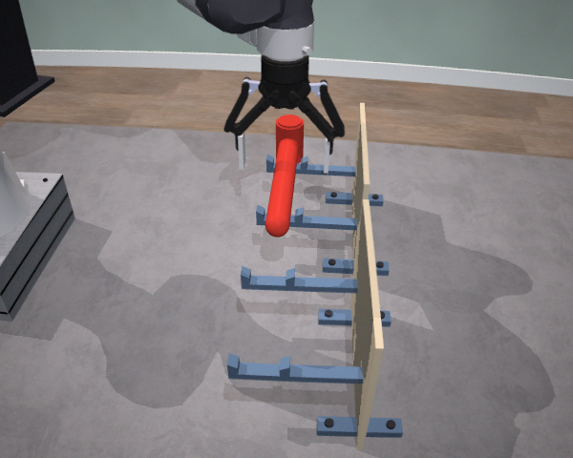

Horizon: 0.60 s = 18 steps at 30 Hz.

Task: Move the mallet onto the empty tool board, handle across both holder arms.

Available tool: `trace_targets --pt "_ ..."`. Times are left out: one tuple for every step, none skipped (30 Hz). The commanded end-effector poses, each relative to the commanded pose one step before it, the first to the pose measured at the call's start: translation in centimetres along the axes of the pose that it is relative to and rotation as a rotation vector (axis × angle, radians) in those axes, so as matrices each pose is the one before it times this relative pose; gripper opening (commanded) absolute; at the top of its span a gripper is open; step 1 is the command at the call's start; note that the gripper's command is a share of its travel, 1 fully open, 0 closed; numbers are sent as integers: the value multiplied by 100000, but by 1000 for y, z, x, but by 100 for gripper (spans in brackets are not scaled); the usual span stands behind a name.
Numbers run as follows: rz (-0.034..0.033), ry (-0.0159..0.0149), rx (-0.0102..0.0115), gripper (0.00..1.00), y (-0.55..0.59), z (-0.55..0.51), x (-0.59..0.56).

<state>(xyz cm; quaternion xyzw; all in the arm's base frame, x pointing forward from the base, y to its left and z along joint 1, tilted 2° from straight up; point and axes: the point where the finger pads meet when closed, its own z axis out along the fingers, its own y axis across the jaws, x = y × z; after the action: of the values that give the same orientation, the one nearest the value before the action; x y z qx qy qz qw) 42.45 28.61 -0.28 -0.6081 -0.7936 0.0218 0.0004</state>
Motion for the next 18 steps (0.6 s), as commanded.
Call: trace_targets --pt "850 124 -408 100 55 278 43" --pt "-7 0 7 100 -8 56 0" --pt "-7 0 6 100 -7 52 0" --pt "-6 0 6 100 -7 47 0" --pt "-6 0 5 100 -6 43 0" --pt "-5 0 5 100 -6 39 0" --pt "-5 0 4 100 -5 35 0" --pt "-4 0 4 100 -5 31 0" --pt "-4 0 4 100 -4 27 0" --pt "0 0 0 100 0 0 0" --pt "0 0 0 100 0 0 0" --pt "-3 0 3 100 -3 23 0" --pt "-3 0 3 100 -3 20 0" --pt "-2 0 2 100 -2 16 0" --pt "-2 0 2 100 -2 13 0" --pt "-1 0 1 100 -2 11 0" --pt "-1 0 1 100 -1 8 0" --pt "-1 0 1 100 -1 6 0"
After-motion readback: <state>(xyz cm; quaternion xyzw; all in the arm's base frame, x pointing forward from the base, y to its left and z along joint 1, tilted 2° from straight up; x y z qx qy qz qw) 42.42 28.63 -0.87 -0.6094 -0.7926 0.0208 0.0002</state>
